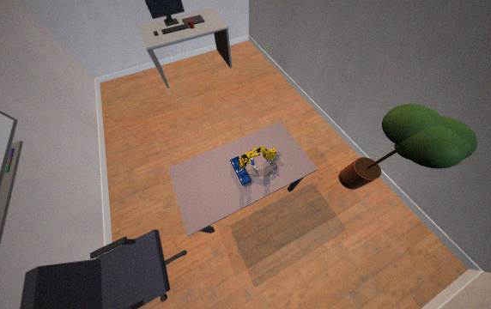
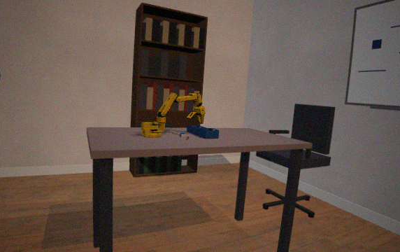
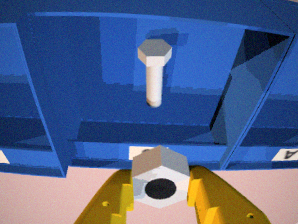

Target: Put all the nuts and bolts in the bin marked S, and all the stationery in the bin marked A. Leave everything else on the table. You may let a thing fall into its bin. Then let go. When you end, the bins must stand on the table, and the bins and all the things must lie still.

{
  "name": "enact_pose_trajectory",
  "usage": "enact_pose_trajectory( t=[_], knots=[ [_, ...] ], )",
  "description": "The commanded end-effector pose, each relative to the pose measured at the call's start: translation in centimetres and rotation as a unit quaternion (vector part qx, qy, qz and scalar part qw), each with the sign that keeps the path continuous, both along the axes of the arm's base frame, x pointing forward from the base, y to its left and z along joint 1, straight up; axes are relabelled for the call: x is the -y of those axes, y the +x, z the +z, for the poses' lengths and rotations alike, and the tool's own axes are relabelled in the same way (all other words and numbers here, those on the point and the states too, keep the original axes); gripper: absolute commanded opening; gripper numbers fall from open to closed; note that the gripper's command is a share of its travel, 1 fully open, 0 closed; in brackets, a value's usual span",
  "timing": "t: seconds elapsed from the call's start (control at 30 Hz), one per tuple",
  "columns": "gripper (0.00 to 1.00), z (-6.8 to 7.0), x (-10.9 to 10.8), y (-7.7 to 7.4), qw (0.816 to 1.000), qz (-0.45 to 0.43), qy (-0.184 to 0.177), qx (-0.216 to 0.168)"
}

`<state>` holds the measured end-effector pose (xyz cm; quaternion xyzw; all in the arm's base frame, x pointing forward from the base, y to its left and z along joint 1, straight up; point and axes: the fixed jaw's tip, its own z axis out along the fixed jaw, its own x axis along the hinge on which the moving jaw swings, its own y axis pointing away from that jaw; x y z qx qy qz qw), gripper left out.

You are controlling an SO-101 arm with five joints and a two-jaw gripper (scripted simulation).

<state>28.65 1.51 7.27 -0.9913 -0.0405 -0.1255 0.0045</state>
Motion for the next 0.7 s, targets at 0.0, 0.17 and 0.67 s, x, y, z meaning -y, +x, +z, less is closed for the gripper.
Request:
enact_pose_trajectory(
  t=[0.0, 0.17, 0.67],
  knots=[
    [0.0, 1.31, 0.26, 0.71, 0.999, 0.0, 0.001, 0.033],
    [0.0, 1.31, 0.26, 0.71, 0.999, 0.0, 0.001, 0.033],
    [0.0, 0.84, 0.26, 0.77, 0.999, 0.0, 0.001, 0.033]
  ],
)
